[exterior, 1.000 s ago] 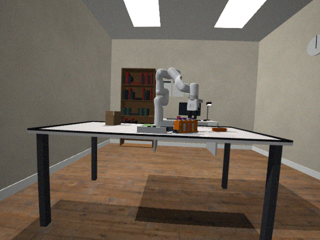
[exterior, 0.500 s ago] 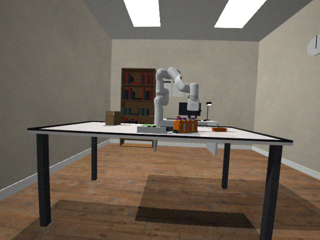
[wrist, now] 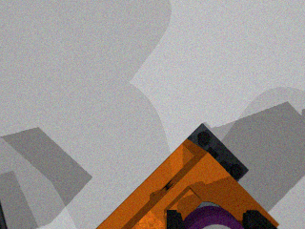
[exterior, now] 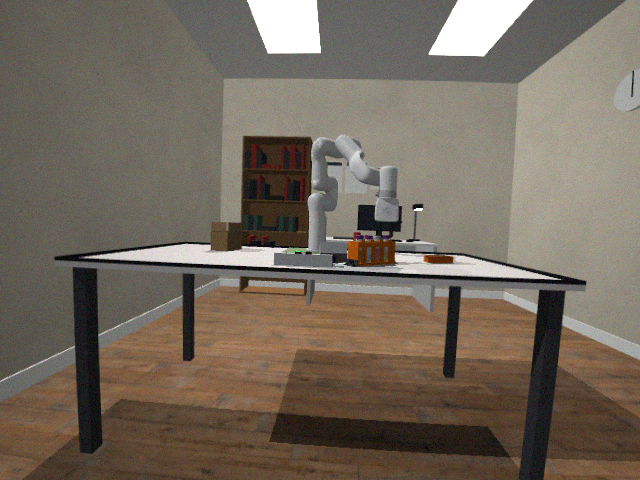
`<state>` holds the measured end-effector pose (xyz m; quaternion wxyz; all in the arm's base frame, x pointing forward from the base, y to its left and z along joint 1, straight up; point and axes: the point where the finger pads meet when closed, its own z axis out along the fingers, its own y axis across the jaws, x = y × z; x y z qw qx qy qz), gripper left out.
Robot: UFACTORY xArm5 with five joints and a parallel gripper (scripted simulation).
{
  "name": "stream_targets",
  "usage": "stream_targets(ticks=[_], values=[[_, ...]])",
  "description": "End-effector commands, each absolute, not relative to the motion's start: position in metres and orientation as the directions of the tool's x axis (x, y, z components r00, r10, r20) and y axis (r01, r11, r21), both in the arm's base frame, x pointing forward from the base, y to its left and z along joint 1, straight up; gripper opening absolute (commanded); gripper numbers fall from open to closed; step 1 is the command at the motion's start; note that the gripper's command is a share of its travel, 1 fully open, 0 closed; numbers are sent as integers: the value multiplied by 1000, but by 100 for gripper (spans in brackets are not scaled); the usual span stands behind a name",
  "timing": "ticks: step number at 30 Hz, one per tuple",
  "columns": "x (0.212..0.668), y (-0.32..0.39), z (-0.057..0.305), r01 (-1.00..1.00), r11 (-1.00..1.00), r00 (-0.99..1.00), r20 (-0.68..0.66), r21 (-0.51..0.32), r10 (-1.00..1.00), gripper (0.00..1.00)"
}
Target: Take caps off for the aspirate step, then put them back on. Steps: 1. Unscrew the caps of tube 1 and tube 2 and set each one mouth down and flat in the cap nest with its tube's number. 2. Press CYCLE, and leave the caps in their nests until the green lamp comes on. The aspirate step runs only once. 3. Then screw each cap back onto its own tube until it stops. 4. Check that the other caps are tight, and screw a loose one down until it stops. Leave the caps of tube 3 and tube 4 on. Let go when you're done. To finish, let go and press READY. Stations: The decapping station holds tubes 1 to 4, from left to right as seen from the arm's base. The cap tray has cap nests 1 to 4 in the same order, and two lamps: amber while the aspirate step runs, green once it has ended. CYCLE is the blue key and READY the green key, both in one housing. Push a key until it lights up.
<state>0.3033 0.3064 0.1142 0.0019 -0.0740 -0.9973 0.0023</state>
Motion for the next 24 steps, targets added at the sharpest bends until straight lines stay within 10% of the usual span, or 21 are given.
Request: stream_targets(ticks=[1,24], values=[[304,307,115,146,989,-989,-3,-5,146,0],[304,307,115,741,672,-672,-5,-2,741,0]])
